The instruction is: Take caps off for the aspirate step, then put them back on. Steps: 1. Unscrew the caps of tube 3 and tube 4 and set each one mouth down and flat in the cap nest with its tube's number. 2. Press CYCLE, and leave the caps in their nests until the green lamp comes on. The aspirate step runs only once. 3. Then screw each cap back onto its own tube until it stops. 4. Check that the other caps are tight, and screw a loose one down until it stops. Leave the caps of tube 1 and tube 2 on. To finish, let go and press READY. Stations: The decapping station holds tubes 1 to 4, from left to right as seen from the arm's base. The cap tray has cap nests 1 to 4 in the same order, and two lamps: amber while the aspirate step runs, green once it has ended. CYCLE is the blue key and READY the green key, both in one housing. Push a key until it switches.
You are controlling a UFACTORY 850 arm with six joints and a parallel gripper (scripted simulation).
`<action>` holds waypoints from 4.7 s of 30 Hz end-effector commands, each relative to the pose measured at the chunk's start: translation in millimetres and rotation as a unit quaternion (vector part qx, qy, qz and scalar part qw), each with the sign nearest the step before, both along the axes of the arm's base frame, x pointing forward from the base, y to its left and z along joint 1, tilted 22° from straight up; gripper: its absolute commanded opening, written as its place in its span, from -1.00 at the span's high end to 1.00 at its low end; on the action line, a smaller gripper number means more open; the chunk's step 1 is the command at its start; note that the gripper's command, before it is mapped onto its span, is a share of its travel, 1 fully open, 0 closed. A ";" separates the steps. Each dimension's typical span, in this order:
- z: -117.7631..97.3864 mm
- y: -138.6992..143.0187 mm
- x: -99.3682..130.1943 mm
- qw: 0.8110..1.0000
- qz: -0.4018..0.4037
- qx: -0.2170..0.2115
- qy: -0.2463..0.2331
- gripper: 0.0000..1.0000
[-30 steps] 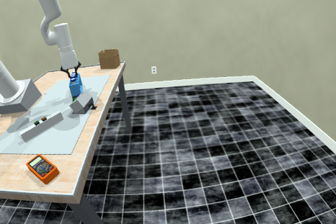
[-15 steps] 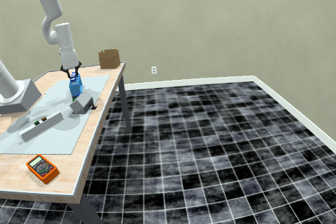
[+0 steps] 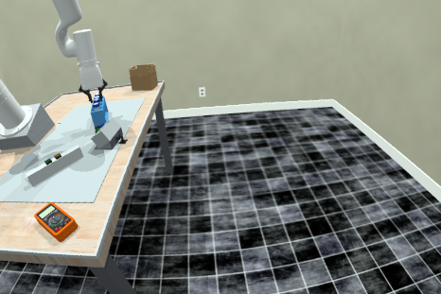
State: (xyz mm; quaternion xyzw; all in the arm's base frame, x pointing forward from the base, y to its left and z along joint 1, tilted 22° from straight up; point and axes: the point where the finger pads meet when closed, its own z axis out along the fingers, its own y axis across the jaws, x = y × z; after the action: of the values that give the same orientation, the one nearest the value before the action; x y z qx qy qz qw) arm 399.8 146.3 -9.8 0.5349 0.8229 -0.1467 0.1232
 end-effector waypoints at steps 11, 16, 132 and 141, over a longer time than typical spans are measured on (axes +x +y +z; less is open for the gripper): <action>4.1 2.0 0.1 1.000 -0.008 0.001 -0.009 0.08; 4.1 2.0 0.1 1.000 -0.008 0.001 -0.009 1.00; 151.1 -346.4 -79.6 0.962 0.256 -0.014 0.098 1.00; 109.3 -363.2 -77.2 0.962 0.256 -0.014 0.098 1.00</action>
State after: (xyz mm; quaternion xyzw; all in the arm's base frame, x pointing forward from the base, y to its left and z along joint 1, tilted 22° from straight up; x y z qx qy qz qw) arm 319.1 -206.7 121.1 0.2880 0.9400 -0.1688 0.0702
